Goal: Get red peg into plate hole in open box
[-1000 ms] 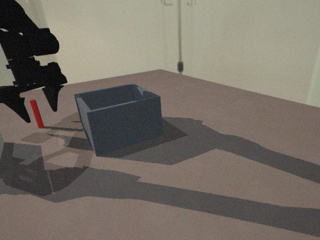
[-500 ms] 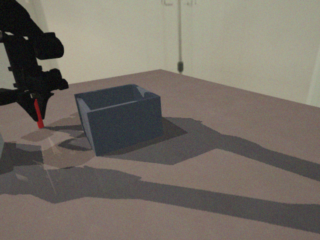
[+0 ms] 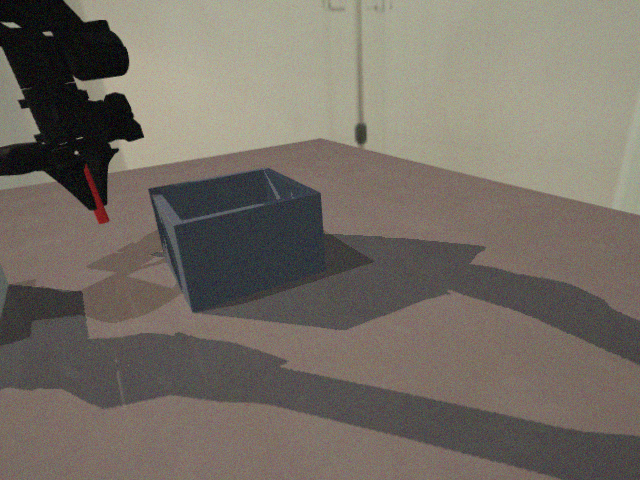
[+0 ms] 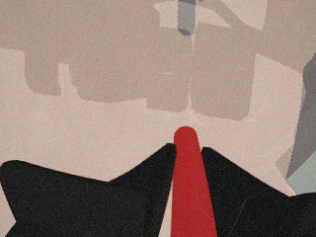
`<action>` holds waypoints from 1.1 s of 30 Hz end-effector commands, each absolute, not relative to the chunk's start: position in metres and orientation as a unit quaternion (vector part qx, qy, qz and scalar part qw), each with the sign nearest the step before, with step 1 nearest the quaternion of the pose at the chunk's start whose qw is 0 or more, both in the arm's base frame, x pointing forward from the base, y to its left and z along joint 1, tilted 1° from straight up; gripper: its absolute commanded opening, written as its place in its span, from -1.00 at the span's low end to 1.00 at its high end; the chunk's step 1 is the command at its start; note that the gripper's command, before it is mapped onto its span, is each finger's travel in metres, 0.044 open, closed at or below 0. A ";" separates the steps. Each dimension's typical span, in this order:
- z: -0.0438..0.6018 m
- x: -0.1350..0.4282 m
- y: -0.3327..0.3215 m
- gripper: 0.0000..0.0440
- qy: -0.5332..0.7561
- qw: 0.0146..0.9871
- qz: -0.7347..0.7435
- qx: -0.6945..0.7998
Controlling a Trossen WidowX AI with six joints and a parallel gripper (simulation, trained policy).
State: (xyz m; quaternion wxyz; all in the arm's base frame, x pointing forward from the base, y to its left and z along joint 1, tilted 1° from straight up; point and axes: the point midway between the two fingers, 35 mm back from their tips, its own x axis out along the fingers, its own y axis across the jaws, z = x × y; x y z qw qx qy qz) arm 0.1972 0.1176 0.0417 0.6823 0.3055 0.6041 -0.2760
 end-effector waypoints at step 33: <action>0.118 0.299 0.024 -1.00 0.506 0.732 -0.311 0.333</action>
